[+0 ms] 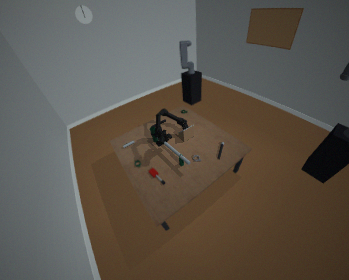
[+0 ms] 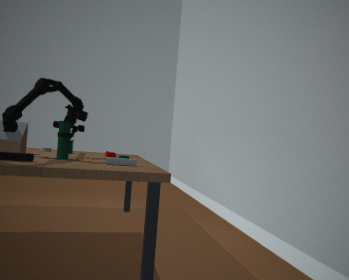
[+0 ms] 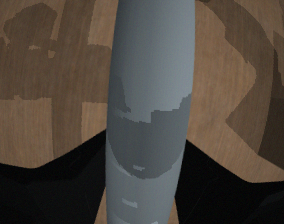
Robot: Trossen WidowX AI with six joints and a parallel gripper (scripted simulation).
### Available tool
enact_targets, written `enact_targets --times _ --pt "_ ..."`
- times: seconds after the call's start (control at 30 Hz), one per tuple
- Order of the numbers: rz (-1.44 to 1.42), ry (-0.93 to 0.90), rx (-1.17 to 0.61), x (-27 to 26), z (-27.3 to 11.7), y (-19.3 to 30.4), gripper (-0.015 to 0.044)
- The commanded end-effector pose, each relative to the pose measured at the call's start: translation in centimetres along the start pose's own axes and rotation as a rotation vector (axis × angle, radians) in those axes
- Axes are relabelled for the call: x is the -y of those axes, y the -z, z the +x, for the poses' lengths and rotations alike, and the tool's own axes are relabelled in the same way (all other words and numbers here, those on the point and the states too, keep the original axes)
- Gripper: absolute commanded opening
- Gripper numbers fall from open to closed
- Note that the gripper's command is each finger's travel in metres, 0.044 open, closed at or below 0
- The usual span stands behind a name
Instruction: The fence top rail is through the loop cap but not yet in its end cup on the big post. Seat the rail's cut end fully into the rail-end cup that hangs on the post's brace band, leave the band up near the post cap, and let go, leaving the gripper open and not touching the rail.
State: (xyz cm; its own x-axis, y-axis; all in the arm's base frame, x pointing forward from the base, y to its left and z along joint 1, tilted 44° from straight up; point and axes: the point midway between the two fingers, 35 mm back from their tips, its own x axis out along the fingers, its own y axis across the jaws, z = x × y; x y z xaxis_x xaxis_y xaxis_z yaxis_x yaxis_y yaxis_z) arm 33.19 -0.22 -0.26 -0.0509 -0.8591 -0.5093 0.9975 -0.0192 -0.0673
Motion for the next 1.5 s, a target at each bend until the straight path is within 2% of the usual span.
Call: enact_targets --times 0.0,0.57,0.87,1.2,1.4,1.47 --pt "0.007 -0.02 0.006 -0.4 -0.5 -0.9 0.0" --pt "0.006 -0.02 0.006 -0.3 -0.2 -2.2 0.0" --pt "0.0 0.0 -0.004 0.0 0.2 -1.2 0.0" --pt "0.0 0.0 -0.004 0.0 0.1 -1.2 0.0263" --pt "-0.003 0.001 -0.008 0.0 -1.5 -0.2 0.042" --pt "-0.003 0.002 -0.008 0.0 -2.3 0.2 0.044"
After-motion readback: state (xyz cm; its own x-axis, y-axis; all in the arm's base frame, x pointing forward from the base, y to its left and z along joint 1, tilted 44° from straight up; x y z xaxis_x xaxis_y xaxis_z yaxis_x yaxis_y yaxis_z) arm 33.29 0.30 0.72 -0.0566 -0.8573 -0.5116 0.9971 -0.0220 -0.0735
